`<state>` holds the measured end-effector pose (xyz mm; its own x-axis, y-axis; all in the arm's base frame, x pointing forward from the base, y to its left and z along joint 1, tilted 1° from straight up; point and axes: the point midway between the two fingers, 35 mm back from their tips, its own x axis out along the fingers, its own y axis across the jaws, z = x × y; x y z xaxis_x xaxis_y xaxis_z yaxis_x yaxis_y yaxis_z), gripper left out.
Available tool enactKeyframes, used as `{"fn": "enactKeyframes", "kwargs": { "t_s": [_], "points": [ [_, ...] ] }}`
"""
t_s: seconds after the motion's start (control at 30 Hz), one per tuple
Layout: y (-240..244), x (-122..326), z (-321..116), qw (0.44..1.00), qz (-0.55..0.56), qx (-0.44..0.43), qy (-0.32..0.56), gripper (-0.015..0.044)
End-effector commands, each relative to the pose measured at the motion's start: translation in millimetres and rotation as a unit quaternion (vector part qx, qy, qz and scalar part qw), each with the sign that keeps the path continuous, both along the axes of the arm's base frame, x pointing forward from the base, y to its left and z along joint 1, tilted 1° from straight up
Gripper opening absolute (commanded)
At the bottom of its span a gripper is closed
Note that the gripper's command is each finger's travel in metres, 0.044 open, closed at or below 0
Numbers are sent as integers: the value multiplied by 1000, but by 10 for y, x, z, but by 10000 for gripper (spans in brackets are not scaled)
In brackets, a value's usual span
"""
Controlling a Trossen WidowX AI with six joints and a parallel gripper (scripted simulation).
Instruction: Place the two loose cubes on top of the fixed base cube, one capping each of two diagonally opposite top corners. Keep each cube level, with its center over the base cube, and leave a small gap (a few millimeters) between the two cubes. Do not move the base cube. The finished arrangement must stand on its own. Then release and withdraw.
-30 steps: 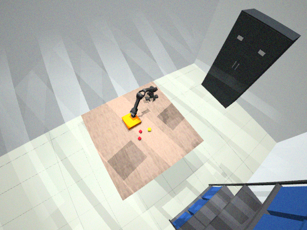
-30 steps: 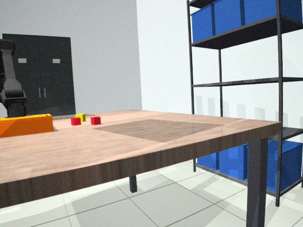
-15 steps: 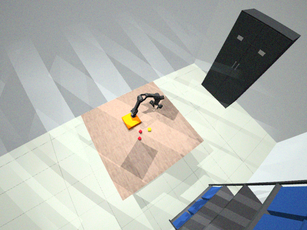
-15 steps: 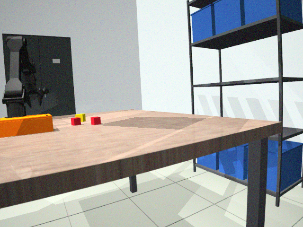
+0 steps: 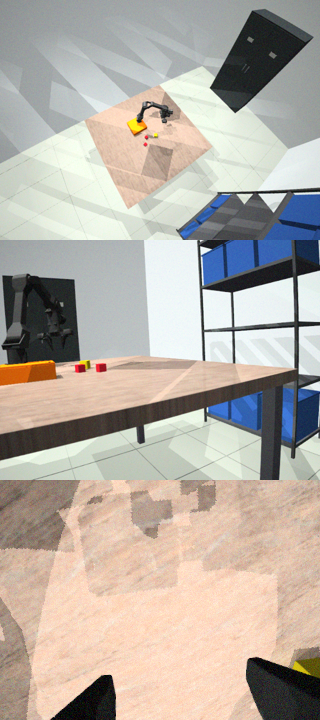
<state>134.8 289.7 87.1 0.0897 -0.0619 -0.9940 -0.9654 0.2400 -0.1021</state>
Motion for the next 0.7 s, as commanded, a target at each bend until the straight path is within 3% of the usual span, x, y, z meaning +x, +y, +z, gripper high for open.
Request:
{"fn": "enactKeyframes", "kwargs": {
  "t_s": [0.0,0.33,0.67],
  "points": [
    [-223,254,57,993,-117,14,1,265],
    [-825,770,103,921,-388,33,0,265],
    [-1504,1090,140,777,-628,48,-3,265]
  ]
}}
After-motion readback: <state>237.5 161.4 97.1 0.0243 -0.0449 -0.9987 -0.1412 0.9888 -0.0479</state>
